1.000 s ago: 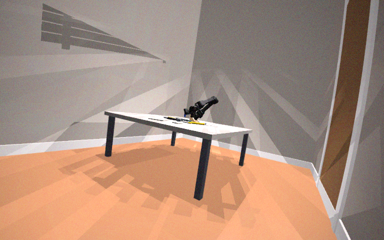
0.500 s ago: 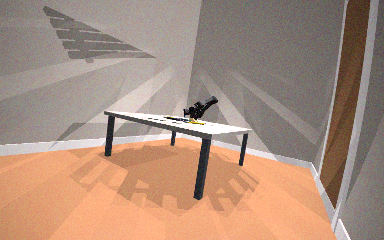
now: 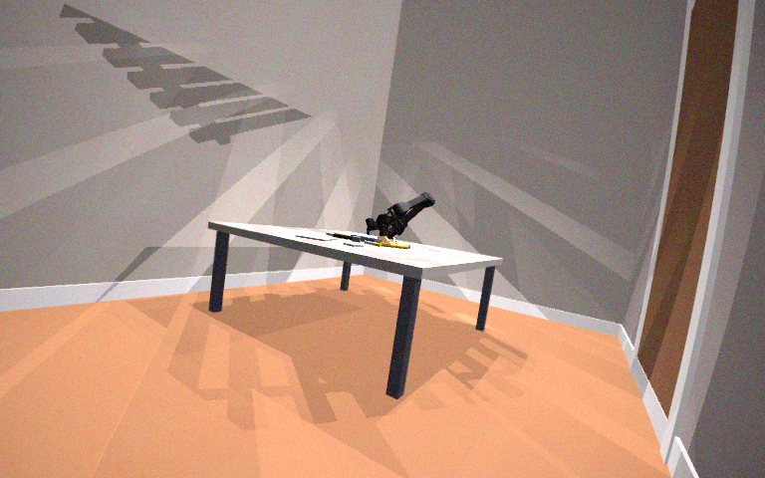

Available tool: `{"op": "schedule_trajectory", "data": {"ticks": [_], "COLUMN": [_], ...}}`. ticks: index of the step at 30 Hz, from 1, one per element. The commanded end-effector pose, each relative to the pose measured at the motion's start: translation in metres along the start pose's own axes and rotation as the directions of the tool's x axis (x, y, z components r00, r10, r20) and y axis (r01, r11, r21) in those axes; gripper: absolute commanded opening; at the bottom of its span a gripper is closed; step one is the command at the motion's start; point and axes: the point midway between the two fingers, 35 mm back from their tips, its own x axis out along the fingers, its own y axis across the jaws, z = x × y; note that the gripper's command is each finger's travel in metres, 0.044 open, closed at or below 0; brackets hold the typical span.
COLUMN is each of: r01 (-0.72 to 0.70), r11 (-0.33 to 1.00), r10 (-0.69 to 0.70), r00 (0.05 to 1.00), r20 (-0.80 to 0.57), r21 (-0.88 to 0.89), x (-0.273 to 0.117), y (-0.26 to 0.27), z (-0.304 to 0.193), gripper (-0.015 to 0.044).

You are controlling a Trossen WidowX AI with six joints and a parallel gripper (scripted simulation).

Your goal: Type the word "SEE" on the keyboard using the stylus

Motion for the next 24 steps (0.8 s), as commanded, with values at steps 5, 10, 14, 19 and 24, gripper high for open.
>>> {"op": "schedule_trajectory", "data": {"ticks": [5, 10, 14, 19, 24], "r01": [0.000, 0.000, 0.000, 0.000, 0.000], "r11": [1.000, 1.000, 1.000, 1.000, 1.000], "r10": [0.000, 0.000, 0.000, 0.000, 0.000], "r00": [1.000, 1.000, 1.000, 1.000, 1.000], "r20": [0.005, 0.005, 0.005, 0.004, 0.003], "r21": [0.003, 0.003, 0.003, 0.003, 0.003], "x": [0.000, 0.000, -0.004, -0.016, -0.018], "y": [0.000, 0.000, -0.001, 0.000, 0.000], "z": [0.001, 0.001, -0.007, -0.028, -0.031], "gripper": [0.0081, 0.0081, 0.0081, 0.0081, 0.0081]}}
